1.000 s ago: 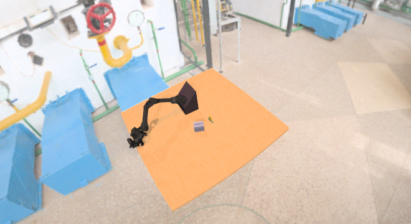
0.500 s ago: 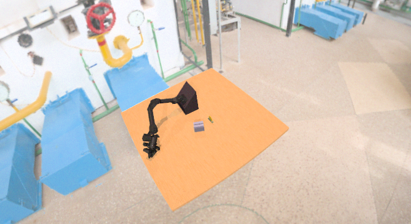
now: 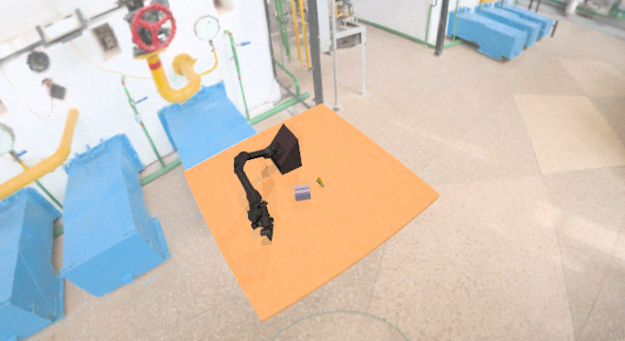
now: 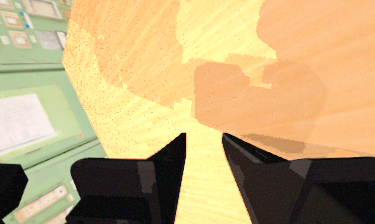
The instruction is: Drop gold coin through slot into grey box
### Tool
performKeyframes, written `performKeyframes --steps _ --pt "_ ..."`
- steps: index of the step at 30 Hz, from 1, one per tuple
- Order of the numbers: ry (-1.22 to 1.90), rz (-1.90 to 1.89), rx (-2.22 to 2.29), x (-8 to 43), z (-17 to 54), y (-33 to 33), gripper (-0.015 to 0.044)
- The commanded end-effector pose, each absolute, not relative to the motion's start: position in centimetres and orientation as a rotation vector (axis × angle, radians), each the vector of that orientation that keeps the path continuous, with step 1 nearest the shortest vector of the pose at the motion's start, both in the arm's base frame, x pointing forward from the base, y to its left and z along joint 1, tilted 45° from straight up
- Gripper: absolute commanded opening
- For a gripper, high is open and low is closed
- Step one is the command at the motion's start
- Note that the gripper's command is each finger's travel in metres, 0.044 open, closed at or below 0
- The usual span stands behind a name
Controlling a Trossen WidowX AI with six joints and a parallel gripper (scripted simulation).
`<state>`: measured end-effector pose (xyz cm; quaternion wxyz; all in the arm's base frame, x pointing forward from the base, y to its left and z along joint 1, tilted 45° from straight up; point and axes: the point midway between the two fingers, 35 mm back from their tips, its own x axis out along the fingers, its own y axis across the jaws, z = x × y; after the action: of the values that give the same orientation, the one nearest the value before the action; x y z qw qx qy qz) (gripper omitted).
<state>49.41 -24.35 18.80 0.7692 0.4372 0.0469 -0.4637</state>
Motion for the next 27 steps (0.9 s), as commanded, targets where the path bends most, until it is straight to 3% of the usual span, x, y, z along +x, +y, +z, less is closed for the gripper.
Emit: performKeyframes --steps 1,14,23,27 --pt "0.274 -1.0 0.874 50.1 14.7 -20.3 0.0161" --pt "0.827 -0.886 0.493 47.6 3.2 -4.8 0.0161" --pt "1.186 -0.722 0.036 39.9 -3.3 6.7 0.0161" --pt "1.328 -0.635 -0.249 34.1 -5.3 10.4 0.0161"
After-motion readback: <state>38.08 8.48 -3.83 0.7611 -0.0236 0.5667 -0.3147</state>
